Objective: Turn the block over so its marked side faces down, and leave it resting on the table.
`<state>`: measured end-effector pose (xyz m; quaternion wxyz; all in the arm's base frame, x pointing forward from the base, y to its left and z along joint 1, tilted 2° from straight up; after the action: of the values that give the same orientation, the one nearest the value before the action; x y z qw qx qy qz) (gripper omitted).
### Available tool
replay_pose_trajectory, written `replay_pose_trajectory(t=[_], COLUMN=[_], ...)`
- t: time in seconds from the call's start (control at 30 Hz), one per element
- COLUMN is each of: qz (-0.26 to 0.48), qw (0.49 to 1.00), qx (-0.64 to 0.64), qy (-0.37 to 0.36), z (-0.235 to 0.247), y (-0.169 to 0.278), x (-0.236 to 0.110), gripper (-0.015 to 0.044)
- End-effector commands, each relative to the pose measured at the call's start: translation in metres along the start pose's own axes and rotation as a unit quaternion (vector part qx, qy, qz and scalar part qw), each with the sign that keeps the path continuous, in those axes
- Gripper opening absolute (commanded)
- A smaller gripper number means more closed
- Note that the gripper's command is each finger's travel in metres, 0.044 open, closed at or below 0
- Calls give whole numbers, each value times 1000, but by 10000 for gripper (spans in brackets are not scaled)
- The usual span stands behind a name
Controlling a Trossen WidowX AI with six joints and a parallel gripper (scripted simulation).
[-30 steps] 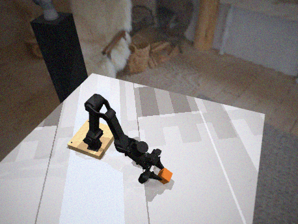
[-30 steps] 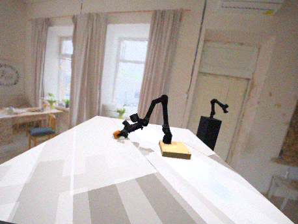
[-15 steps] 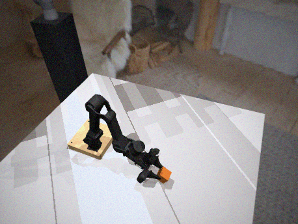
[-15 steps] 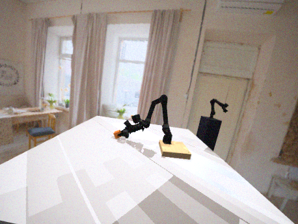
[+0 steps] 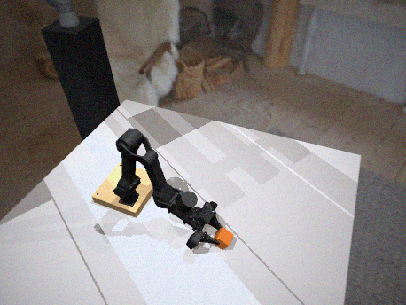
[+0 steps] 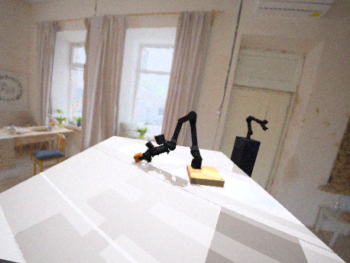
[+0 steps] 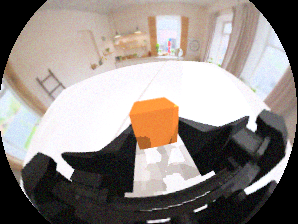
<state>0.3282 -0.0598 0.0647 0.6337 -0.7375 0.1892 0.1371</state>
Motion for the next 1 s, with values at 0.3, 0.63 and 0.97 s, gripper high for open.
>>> replay_pose_trajectory(t=[0.3,0.63,0.97], qz=[-4,-4,-4], qw=[1000,1000,1000], qx=[1,1,1], qy=[-1,-1,-1], z=[0,0,0], y=[-1,-1,-1], x=[0,0,0], gripper=[440,440,440])
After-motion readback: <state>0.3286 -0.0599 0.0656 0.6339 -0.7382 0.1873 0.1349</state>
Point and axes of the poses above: the point midway between the two fingers, 35 mm back from their tips, its own x axis out along the fingers, its own z axis across the jaws, y = z × x, the point moved 6 cm from there along -x, back along the fingers, and after that the axes turned 8 degrees about -x, right-handed, at the moved point
